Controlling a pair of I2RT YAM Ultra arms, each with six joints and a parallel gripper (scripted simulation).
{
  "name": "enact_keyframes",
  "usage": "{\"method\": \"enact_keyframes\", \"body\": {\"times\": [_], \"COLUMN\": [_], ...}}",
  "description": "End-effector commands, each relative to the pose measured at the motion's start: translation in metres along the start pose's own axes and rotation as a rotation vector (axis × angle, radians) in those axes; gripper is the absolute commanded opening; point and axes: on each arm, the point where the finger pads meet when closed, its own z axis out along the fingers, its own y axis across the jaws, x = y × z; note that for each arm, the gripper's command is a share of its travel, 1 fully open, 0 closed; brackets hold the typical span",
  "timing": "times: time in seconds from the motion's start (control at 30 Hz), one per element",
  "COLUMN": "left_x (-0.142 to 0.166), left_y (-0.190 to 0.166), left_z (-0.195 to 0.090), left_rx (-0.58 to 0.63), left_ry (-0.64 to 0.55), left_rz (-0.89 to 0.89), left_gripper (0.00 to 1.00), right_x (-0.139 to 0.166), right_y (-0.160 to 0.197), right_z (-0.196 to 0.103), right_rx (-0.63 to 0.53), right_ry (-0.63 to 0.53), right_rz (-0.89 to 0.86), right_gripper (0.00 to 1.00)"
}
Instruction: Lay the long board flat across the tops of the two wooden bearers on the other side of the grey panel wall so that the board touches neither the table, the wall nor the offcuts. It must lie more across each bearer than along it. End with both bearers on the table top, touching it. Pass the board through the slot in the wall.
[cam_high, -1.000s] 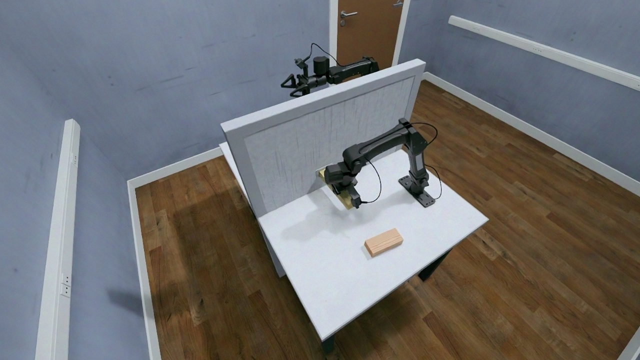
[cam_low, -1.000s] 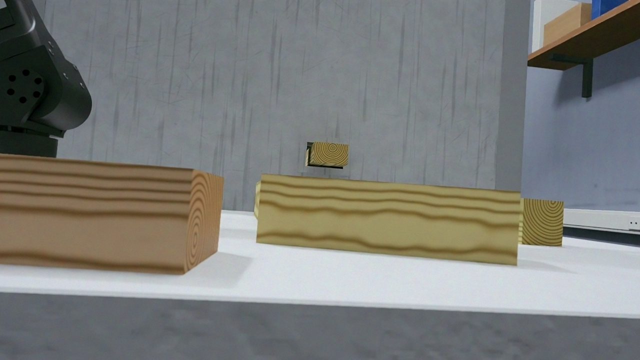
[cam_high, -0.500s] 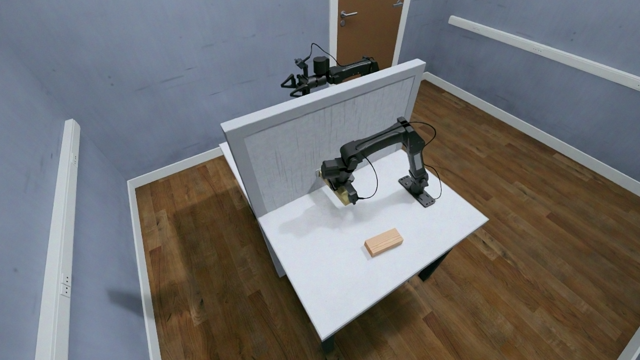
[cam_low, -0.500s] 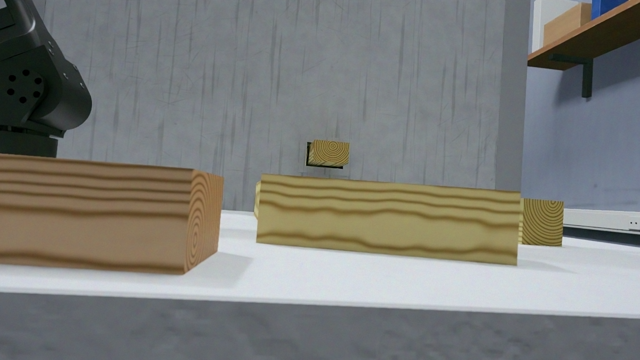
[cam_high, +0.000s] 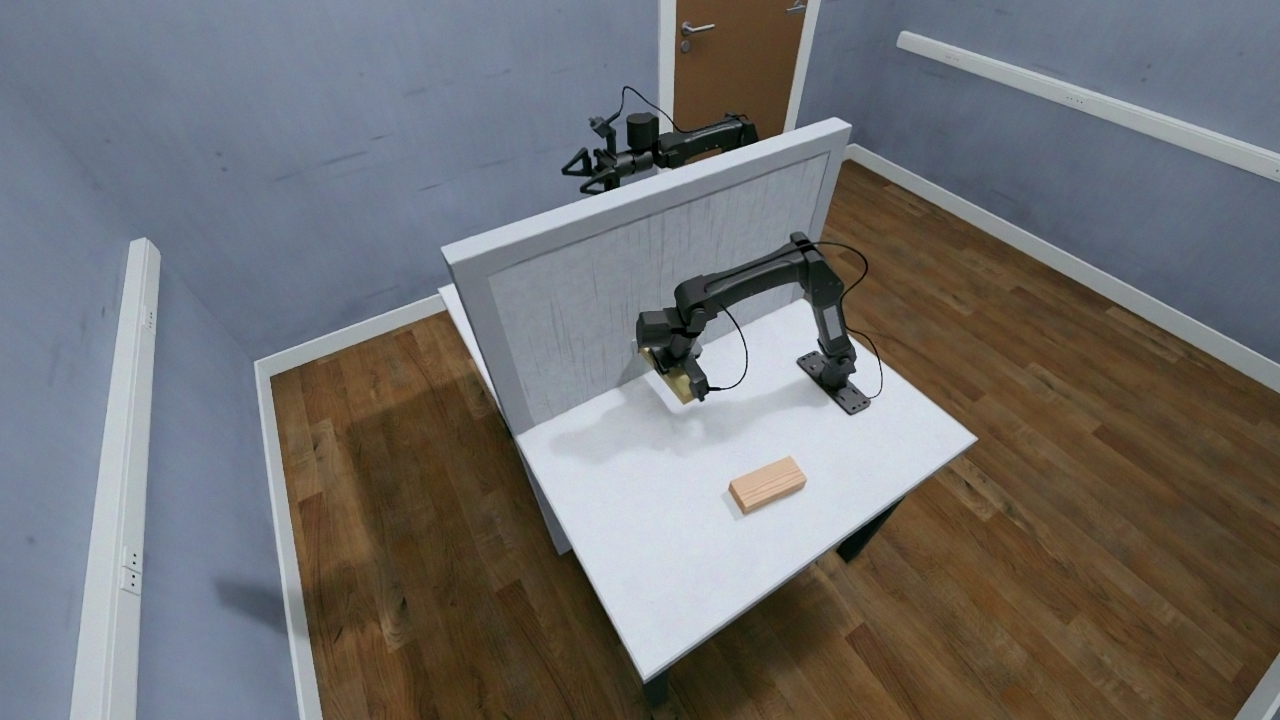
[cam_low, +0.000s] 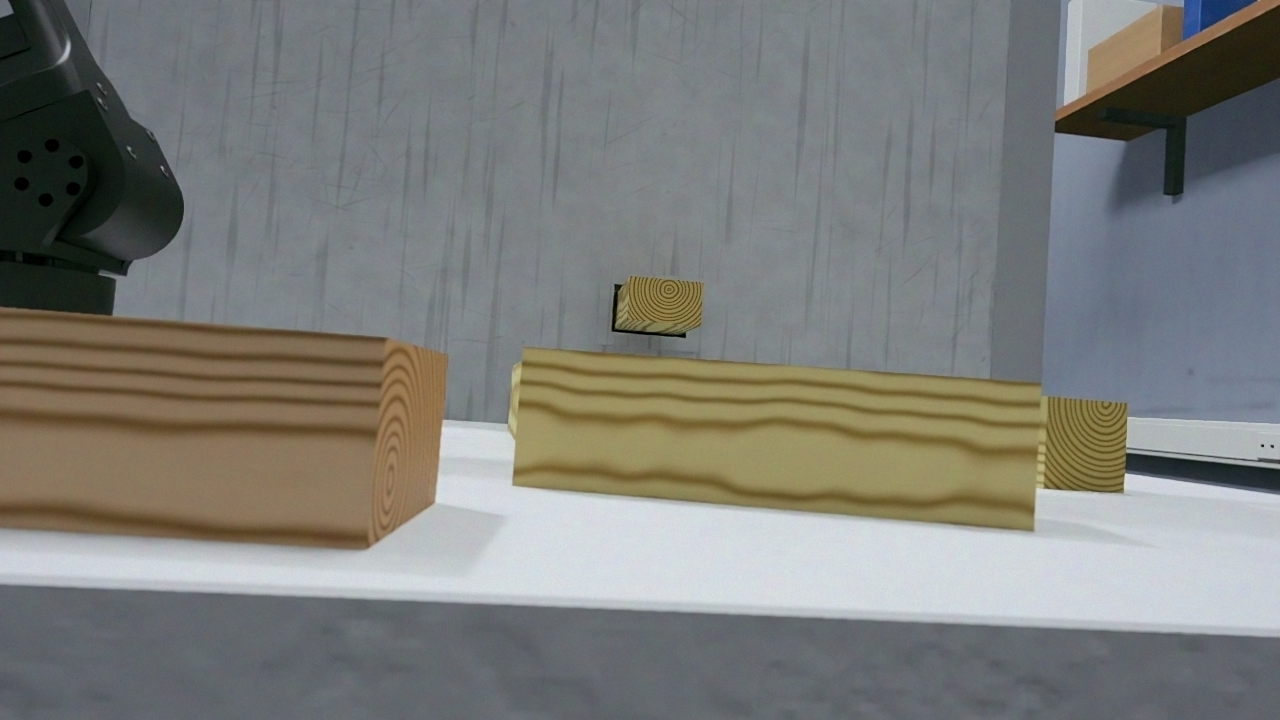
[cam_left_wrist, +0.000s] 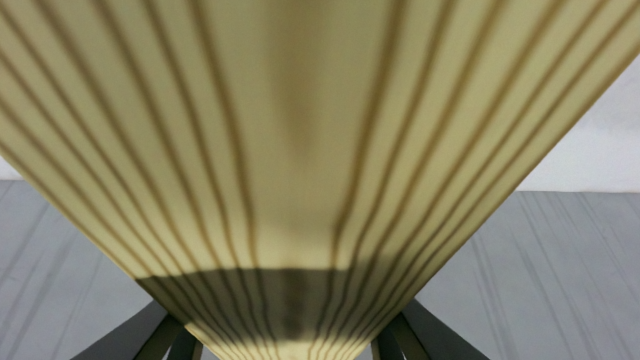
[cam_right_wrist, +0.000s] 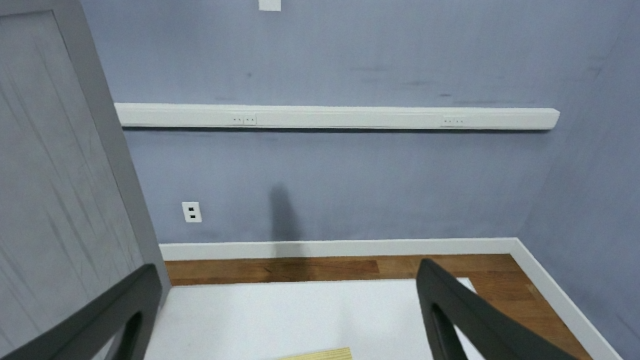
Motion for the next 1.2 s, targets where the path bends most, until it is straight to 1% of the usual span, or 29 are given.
{"method": "enact_keyframes", "body": {"times": [0.0, 0.03, 0.07, 0.27, 0.3, 0.37, 0.43, 0.57, 0.6, 0.63, 0.73, 1.03, 1.1, 1.13, 1.17], "left_x": [0.022, 0.022, 0.023, 0.036, 0.037, 0.037, 0.036, 0.046, 0.047, 0.047, 0.048, 0.049, 0.04, 0.043, 0.042], "left_y": [-0.008, -0.012, -0.011, -0.009, -0.008, -0.008, -0.011, -0.009, -0.011, -0.01, -0.009, -0.012, -0.002, -0.005, -0.005], "left_z": [-0.023, -0.013, -0.011, -0.01, -0.016, -0.016, -0.004, -0.011, -0.007, -0.017, -0.02, -0.019, -0.005, -0.009, -0.007], "left_rx": [0.064, 0.055, 0.049, 0.052, 0.063, 0.063, 0.045, 0.061, 0.058, 0.074, 0.075, 0.09, 0.049, 0.064, 0.06], "left_ry": [0.049, 0.046, 0.044, 0.048, 0.053, 0.053, 0.043, 0.051, 0.049, 0.057, 0.059, 0.066, 0.046, 0.053, 0.052], "left_rz": [0.011, 0.008, 0.007, 0.014, 0.028, 0.028, 0.003, 0.009, 0.008, 0.02, 0.021, 0.029, 0.016, 0.023, 0.023], "left_gripper": [0.0, 0.0, 0.0, 0.0, 0.0, 0.0, 0.0, 0.0, 0.0, 0.0, 0.0, 0.0, 0.0, 0.0, 0.0], "right_x": [-0.001, -0.001, -0.001, -0.001, -0.001, -0.001, -0.001, -0.001, -0.001, -0.001, -0.001, -0.001, -0.001, -0.001, -0.001], "right_y": [0.005, 0.005, 0.005, 0.005, 0.005, 0.005, 0.005, 0.005, 0.005, 0.005, 0.005, 0.005, 0.005, 0.005, 0.005], "right_z": [-0.003, -0.003, -0.003, -0.003, -0.003, -0.003, -0.003, -0.003, -0.003, -0.003, -0.003, -0.003, -0.003, -0.003, -0.003], "right_rx": [-0.016, -0.016, -0.016, -0.016, -0.016, -0.016, -0.016, -0.016, -0.016, -0.016, -0.016, -0.016, -0.016, -0.016, -0.016], "right_ry": [0.003, 0.003, 0.003, 0.003, 0.003, 0.003, 0.003, 0.003, 0.003, 0.003, 0.003, 0.003, 0.003, 0.003, 0.003], "right_rz": [0.0, 0.0, 0.0, 0.0, 0.0, 0.0, 0.0, 0.0, 0.0, 0.0, 0.0, 0.0, 0.0, 0.0, 0.0], "right_gripper": [1.0, 1.0, 1.0, 1.0, 1.0, 1.0, 1.0, 1.0, 1.0, 1.0, 1.0, 1.0, 1.0, 1.0, 1.0]}}
